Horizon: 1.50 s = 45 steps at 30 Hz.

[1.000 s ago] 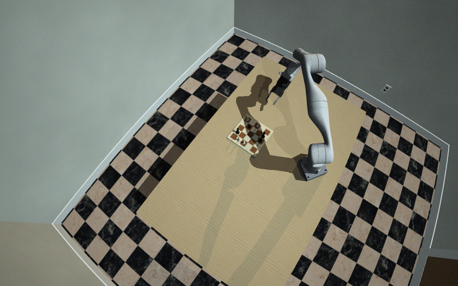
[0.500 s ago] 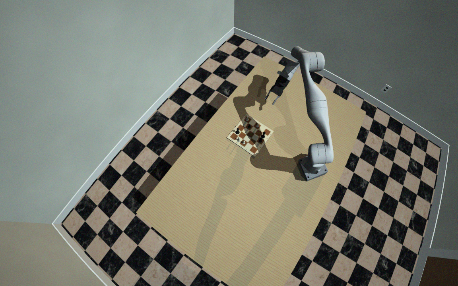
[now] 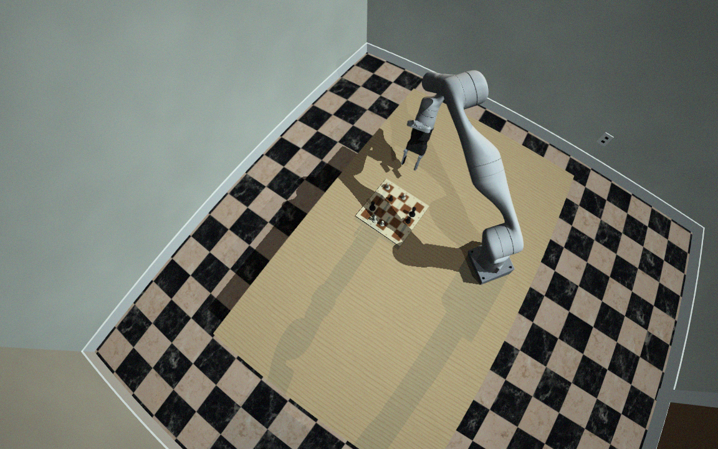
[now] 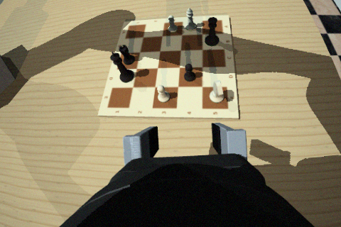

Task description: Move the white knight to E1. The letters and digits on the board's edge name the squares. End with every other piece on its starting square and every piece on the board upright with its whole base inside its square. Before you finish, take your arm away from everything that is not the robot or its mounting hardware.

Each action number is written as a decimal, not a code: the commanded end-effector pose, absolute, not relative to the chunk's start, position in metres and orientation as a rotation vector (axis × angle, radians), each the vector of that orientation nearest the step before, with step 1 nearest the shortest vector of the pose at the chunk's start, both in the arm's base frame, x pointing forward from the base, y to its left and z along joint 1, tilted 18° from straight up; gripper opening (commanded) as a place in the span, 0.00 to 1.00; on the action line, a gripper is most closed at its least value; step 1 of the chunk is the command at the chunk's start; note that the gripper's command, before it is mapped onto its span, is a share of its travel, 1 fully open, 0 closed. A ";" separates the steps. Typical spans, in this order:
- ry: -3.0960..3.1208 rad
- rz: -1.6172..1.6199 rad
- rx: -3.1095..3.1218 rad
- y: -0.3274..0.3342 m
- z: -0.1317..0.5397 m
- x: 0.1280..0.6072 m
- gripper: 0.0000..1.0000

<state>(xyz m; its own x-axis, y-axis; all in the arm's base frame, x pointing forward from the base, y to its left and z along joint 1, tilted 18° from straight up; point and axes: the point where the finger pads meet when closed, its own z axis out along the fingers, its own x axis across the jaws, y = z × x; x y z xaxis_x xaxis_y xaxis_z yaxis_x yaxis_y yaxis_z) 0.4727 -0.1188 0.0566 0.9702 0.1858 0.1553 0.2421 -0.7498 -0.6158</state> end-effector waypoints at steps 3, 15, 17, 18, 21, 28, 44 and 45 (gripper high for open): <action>-0.442 -0.151 -2.590 -0.079 0.097 0.485 1.00; -0.584 -0.269 -2.790 -0.045 0.131 0.487 1.00; -0.601 -0.289 -2.809 -0.042 0.135 0.486 1.00; -0.607 -0.297 -2.815 -0.041 0.137 0.486 1.00; -0.617 -0.309 -2.826 -0.038 0.139 0.486 1.00; -0.619 -0.312 -2.827 -0.038 0.140 0.486 1.00; -0.619 -0.311 -2.827 -0.037 0.137 0.487 1.00; -0.619 -0.311 -2.827 -0.036 0.131 0.488 1.00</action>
<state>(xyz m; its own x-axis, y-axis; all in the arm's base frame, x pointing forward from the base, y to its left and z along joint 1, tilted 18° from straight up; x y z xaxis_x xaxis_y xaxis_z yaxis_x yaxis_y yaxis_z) 0.4876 -0.0377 0.1372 0.8878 0.3824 0.2562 0.4316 -0.8850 -0.1746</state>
